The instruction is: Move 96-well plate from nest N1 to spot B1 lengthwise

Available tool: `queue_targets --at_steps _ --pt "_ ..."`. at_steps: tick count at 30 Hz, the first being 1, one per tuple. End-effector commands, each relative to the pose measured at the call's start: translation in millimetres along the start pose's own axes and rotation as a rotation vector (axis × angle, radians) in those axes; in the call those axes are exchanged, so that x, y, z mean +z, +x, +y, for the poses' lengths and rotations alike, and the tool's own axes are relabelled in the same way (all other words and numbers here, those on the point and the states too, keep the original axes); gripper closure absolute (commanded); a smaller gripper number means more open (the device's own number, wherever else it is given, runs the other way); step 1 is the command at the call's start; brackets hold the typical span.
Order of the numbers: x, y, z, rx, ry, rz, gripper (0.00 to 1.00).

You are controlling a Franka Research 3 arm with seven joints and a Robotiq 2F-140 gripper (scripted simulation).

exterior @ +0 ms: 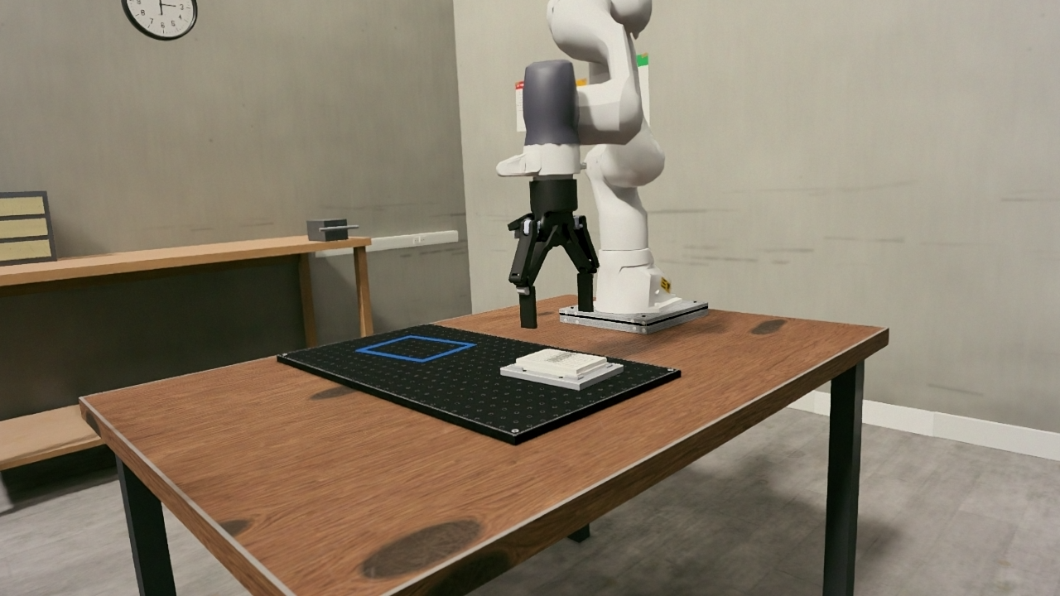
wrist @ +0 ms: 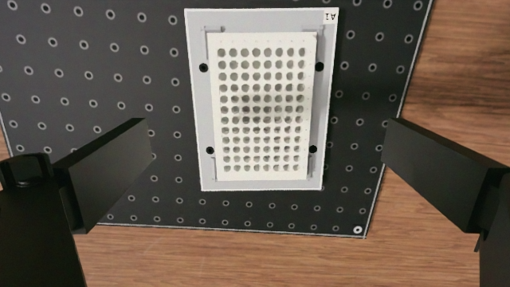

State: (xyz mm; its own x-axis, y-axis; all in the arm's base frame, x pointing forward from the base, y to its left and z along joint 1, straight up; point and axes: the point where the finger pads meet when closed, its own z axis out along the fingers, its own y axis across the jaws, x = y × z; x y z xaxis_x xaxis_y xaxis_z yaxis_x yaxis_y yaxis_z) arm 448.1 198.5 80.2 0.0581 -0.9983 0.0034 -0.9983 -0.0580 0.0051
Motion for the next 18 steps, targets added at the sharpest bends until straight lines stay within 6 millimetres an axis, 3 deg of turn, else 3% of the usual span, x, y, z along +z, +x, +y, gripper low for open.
queue_targets --at_steps 1,18 --pt "4 -1 -1 -0.010 0.002 0.000 0.00" --pt "29 -1 -1 -0.010 0.002 0.000 0.00"
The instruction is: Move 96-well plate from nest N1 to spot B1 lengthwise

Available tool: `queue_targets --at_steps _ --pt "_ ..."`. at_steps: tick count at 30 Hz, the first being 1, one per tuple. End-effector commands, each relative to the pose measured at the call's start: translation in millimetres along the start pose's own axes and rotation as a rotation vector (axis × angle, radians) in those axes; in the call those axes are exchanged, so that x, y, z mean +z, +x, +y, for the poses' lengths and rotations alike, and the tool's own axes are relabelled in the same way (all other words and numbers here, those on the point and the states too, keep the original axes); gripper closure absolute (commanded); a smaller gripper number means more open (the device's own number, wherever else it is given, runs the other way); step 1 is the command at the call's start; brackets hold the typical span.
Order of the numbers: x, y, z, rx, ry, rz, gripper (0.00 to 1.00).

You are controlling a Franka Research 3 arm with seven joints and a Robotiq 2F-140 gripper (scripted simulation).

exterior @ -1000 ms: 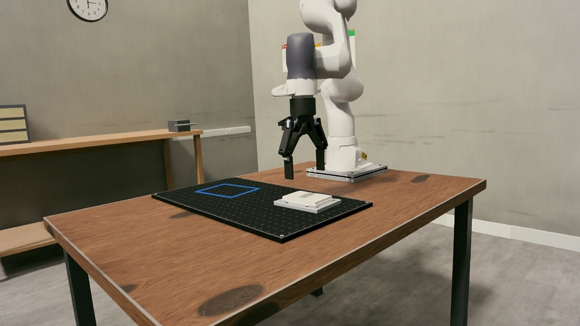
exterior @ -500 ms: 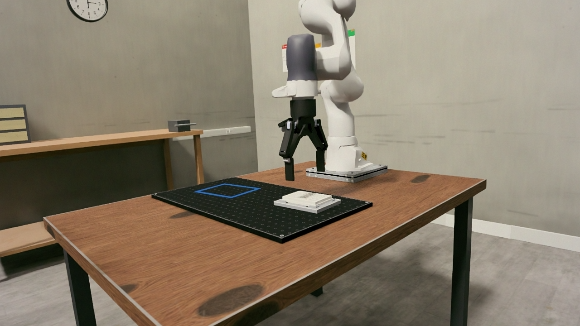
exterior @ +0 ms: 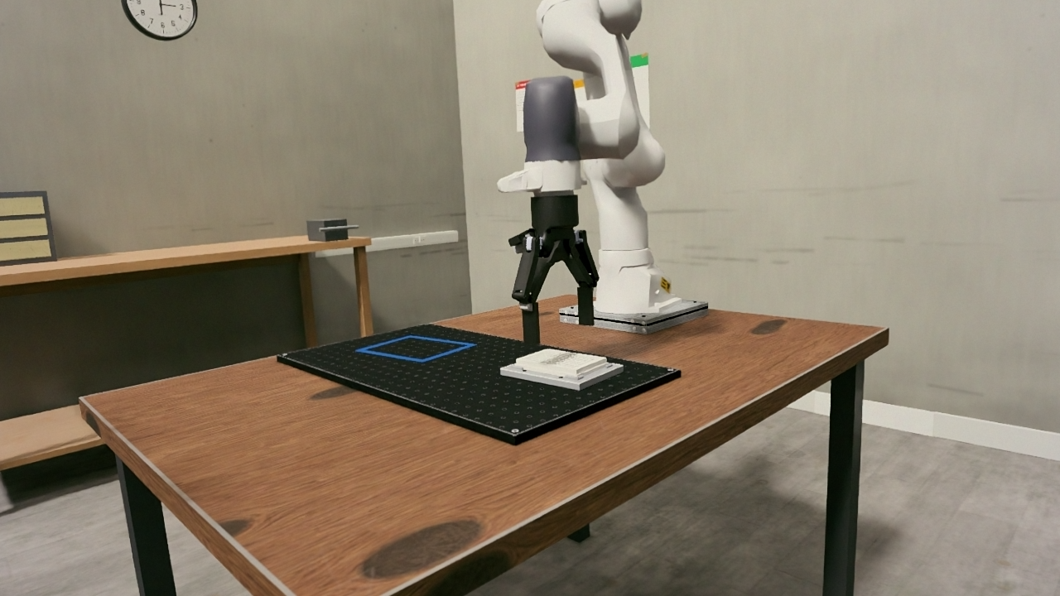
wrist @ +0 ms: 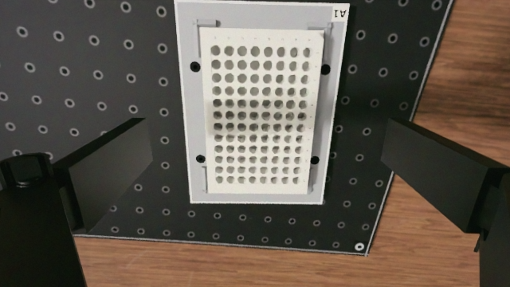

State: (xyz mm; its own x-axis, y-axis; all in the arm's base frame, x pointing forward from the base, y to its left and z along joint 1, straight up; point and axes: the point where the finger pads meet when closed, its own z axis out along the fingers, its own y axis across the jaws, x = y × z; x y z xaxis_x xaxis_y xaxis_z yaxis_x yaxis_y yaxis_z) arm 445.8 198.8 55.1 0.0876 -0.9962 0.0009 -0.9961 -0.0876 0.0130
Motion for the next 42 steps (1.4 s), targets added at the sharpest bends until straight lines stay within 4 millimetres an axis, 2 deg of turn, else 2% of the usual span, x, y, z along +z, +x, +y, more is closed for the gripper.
queue_targets --at_steps 1,24,42 --pt "6 -1 -3 0.020 0.010 0.002 0.00" --pt "37 -1 -3 0.020 0.010 0.002 0.00" --pt "37 -1 -3 0.020 0.010 0.002 0.00"
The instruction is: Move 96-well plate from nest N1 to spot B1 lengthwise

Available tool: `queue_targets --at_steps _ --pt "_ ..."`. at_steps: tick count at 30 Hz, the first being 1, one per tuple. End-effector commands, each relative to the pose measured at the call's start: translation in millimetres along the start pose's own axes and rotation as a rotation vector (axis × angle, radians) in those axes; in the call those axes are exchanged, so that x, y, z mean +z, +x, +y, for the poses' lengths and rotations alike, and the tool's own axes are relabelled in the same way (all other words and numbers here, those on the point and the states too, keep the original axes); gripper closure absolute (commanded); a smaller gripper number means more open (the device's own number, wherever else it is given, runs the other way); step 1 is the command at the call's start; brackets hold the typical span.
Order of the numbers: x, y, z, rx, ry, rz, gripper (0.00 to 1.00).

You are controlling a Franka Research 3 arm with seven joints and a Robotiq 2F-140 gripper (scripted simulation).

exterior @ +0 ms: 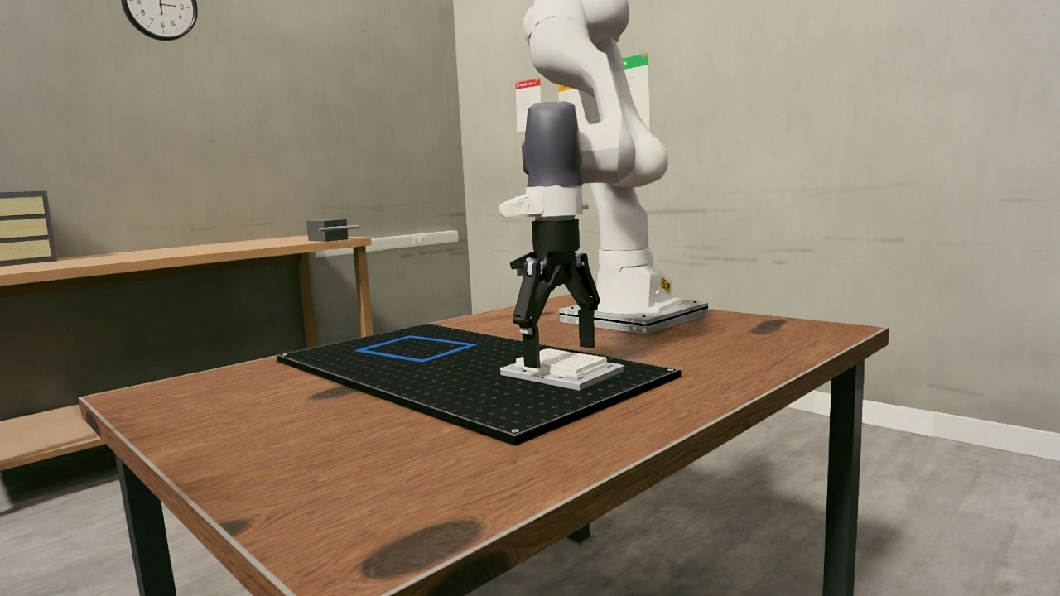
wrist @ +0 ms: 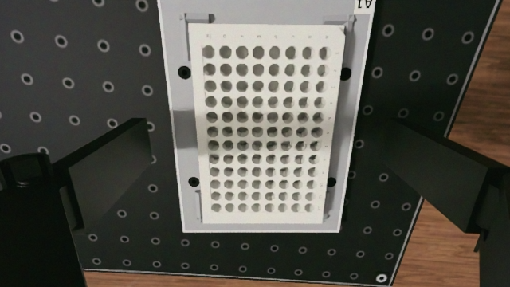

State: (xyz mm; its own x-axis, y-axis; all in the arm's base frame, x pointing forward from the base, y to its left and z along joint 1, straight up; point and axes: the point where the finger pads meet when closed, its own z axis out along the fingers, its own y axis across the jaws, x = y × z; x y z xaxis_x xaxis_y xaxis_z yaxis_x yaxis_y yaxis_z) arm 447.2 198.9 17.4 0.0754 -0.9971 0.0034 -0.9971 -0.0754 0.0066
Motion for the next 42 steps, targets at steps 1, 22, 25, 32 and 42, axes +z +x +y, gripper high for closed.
queue_targets --at_steps 1,22,25,32,42 --pt "-0.5 -0.6 -1.4 0.008 0.004 -0.001 0.00" --pt "-0.5 -0.6 -1.4 0.008 0.004 -0.001 0.37" --pt "-0.5 -0.6 -1.4 0.008 0.004 -0.001 0.37" --pt "-0.7 -0.6 -1.4 0.008 0.004 -0.001 0.38" --pt "-1.3 -0.6 -1.4 0.008 0.004 -0.001 0.40"
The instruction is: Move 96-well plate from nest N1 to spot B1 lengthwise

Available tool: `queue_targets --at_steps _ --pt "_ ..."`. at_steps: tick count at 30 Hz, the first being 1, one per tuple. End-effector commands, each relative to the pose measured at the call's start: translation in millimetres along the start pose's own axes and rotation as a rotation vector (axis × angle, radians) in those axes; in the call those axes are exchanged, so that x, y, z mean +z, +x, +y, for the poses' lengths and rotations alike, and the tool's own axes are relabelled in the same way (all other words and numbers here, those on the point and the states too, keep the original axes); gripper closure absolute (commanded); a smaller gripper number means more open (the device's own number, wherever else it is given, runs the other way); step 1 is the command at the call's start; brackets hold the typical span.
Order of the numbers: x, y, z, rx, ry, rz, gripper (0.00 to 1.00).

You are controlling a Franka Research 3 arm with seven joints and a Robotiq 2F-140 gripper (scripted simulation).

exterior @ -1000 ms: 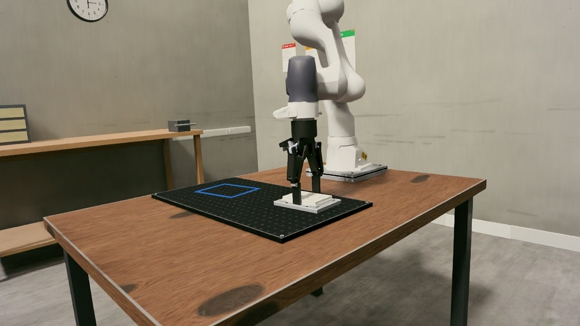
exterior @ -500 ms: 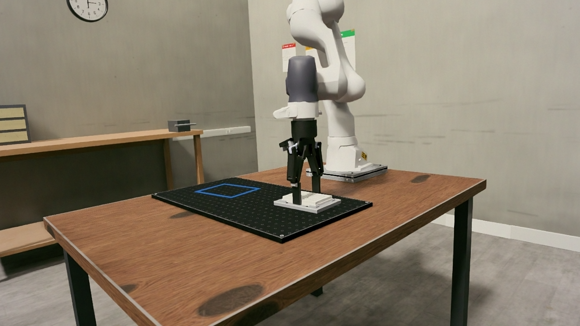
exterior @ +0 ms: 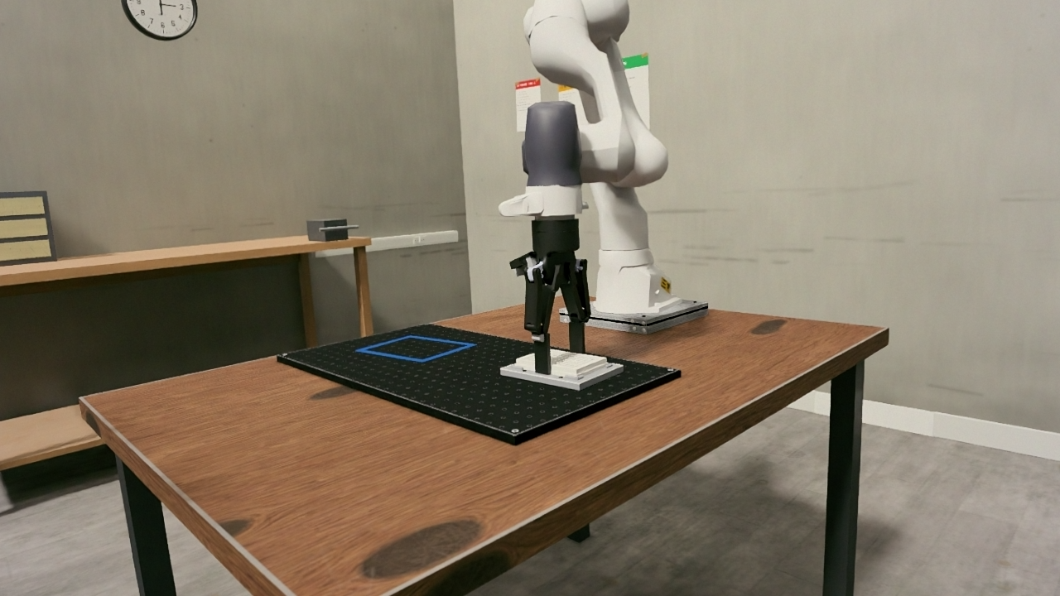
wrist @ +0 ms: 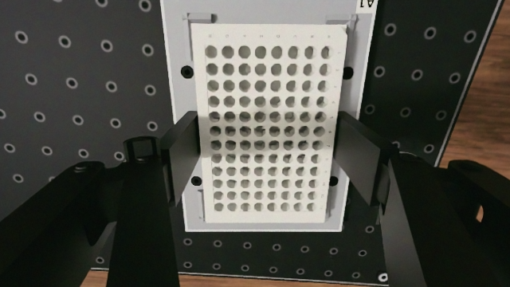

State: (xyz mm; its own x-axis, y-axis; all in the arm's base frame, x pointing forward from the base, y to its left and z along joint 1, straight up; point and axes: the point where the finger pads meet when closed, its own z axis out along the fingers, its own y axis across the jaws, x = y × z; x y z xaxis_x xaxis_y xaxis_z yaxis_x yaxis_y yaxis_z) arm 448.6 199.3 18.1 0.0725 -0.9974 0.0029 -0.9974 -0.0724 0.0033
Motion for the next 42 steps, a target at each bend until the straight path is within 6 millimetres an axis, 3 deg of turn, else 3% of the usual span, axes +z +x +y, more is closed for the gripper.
queue_targets --at_steps 1,13,42 --pt "-1 0 0 0.005 0.001 0.000 0.40" --pt "-1 0 0 0.005 0.001 0.000 0.40" --pt "-42 0 0 0.005 0.001 0.000 0.40"
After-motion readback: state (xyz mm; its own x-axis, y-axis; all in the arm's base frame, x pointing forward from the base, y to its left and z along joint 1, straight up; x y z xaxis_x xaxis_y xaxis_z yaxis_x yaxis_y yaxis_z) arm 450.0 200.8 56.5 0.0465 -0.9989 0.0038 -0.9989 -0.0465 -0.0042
